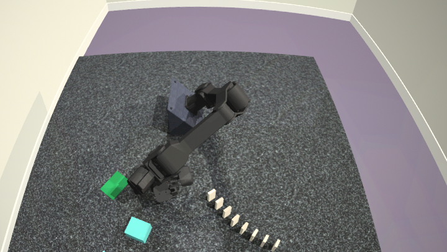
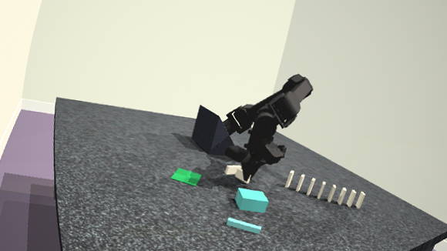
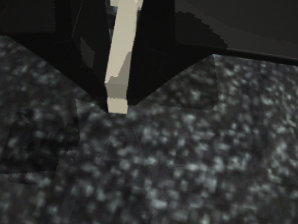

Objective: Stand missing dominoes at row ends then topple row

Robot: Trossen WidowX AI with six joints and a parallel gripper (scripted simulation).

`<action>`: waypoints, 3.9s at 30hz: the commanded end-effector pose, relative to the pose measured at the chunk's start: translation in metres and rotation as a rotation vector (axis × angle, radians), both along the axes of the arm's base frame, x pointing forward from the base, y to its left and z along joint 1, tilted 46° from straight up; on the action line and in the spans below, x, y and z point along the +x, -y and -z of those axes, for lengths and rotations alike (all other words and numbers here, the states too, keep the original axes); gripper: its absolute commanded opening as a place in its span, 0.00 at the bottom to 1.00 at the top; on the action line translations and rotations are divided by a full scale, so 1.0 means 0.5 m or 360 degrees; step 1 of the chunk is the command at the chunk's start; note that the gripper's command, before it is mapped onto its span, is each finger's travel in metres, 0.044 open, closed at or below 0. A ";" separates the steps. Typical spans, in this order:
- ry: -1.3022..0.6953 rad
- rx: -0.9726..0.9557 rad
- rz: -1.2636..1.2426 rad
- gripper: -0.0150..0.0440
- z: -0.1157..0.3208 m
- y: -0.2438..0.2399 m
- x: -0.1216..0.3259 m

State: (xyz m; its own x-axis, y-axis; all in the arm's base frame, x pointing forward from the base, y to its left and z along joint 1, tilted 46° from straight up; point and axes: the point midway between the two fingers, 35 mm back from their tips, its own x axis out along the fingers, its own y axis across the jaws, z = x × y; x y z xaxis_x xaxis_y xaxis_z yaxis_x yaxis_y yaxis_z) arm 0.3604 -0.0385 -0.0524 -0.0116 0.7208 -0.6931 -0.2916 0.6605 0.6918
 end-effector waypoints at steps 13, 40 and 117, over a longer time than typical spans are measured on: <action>-0.0003 -0.0019 0.0038 0.29 -0.171 0.144 0.005; -0.0756 -0.0068 0.0724 0.29 -0.424 -0.123 -0.299; 0.0762 -0.0891 0.1885 0.29 -0.358 -0.159 -0.350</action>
